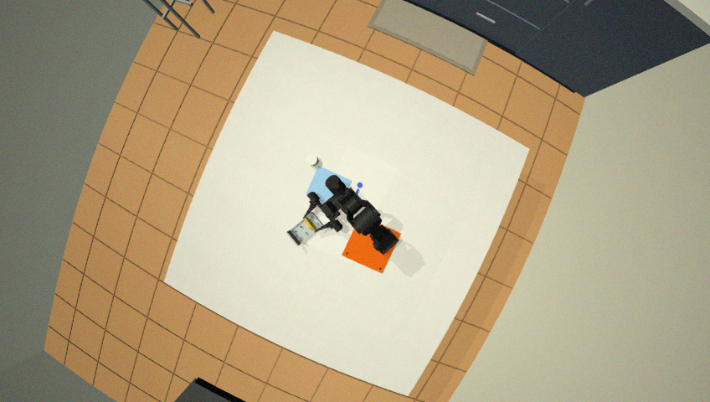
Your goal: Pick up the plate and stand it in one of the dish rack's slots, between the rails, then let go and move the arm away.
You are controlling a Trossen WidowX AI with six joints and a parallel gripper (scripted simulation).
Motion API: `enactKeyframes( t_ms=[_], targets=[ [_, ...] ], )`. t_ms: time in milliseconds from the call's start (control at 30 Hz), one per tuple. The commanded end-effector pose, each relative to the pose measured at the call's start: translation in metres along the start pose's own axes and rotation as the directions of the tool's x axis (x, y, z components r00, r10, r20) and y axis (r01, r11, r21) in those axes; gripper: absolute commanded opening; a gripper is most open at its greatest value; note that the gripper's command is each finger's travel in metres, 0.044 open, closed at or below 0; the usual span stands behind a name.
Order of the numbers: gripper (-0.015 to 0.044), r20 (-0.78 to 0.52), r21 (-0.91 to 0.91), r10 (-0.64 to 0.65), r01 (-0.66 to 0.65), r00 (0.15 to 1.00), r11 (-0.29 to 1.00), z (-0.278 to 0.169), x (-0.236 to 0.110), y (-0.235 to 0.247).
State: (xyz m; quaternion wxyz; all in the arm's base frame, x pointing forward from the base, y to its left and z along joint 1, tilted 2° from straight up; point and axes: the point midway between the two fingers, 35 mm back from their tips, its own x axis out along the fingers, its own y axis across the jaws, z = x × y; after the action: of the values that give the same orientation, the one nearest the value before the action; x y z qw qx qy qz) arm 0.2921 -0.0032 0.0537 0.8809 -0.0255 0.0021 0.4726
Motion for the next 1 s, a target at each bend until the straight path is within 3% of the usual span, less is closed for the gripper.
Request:
enactKeyframes(
  t_ms=[0, 400, 900, 967],
  targets=[
    [0.0000, 0.001, -0.011, 0.000, 0.000, 1.000, 1.000, -0.0056, 0.0001, 0.0000],
    [0.0000, 0.000, 0.004, 0.000, 0.000, 1.000, 1.000, -0.0025, 0.0001, 0.0004],
    [0.0394, 0.000, -0.001, 0.000, 0.000, 1.000, 1.000, -0.0026, 0.0001, 0.0003],
    [0.0400, 0.000, -0.001, 0.000, 0.000, 1.000, 1.000, -0.0026, 0.0001, 0.0003]
  ],
)
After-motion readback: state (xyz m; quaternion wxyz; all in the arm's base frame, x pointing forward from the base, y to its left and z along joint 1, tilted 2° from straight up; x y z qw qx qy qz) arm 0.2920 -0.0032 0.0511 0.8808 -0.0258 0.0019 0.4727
